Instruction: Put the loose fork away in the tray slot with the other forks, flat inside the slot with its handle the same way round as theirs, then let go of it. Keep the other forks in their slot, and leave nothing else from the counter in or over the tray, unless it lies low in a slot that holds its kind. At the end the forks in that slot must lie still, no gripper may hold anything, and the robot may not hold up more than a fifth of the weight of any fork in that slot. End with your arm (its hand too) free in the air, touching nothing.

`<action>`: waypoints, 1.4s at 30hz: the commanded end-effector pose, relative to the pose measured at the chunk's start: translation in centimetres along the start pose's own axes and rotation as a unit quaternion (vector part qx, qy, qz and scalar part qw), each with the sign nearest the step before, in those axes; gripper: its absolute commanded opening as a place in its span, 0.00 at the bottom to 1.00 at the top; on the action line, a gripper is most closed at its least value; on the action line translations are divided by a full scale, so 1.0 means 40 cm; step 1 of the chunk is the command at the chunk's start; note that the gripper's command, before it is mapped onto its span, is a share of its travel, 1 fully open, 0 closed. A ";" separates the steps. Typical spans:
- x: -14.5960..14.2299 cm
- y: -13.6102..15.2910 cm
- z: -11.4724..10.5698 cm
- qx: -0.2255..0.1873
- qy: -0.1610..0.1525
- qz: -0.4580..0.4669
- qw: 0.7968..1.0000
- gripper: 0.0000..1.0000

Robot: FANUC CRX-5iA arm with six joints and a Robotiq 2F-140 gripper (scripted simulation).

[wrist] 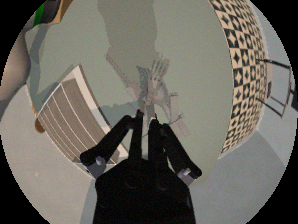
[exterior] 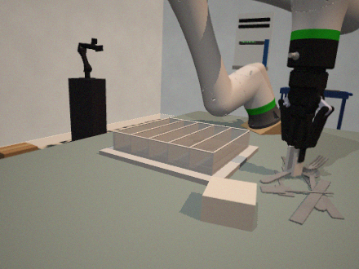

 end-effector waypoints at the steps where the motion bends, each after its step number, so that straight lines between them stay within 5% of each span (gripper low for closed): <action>1: 0.000 0.000 -0.002 0.000 0.000 0.000 1.000 0.03; 18: 0.000 0.000 -0.091 0.000 0.000 0.000 1.000 0.03; 42: 0.000 0.000 -0.313 0.000 0.000 0.000 1.000 0.03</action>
Point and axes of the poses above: the point where the finger pads meet when closed, its own z axis out along the fingers, its own x axis across the jaws, y = z × x, the point moved 9 cm from there along -z, back along the fingers, and after that the axes turned 14 degrees about -z, right-handed, at the moved point
